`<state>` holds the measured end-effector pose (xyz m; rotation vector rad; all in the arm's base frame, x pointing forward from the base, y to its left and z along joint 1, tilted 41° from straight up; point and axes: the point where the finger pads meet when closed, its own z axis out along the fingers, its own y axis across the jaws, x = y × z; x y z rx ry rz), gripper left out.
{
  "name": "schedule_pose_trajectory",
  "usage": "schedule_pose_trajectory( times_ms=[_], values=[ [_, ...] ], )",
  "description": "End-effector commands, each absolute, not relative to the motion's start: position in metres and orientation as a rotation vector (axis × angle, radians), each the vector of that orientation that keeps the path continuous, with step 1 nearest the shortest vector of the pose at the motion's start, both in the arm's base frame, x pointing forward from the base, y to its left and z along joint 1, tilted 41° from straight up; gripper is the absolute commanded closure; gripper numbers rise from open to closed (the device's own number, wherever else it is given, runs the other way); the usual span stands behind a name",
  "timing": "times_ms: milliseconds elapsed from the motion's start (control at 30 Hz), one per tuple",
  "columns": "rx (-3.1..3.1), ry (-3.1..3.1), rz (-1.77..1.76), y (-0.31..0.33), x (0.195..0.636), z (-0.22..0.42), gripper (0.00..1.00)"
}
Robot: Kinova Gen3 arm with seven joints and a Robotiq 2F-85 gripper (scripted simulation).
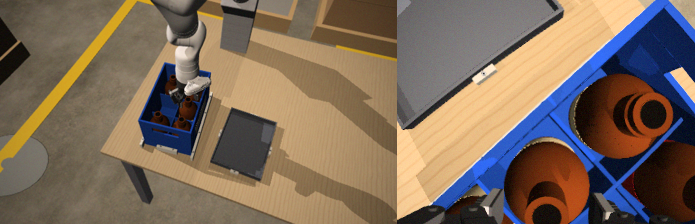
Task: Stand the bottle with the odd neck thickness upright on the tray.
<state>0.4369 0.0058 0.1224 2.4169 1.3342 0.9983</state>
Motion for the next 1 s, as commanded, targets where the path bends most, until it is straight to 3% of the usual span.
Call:
schedule_pose_trajectory(
  times_ms=[0, 100, 133, 967],
  values=[
    [2.416, 1.334, 0.999, 0.0056, 0.4369, 0.1229, 0.36],
    [2.416, 1.334, 0.999, 0.0056, 0.4369, 0.1229, 0.36],
    [2.416, 1.334, 0.999, 0.0056, 0.4369, 0.1229, 1.0],
    [2.416, 1.334, 0.999, 0.0056, 0.4369, 0.1229, 1.0]
  ],
)
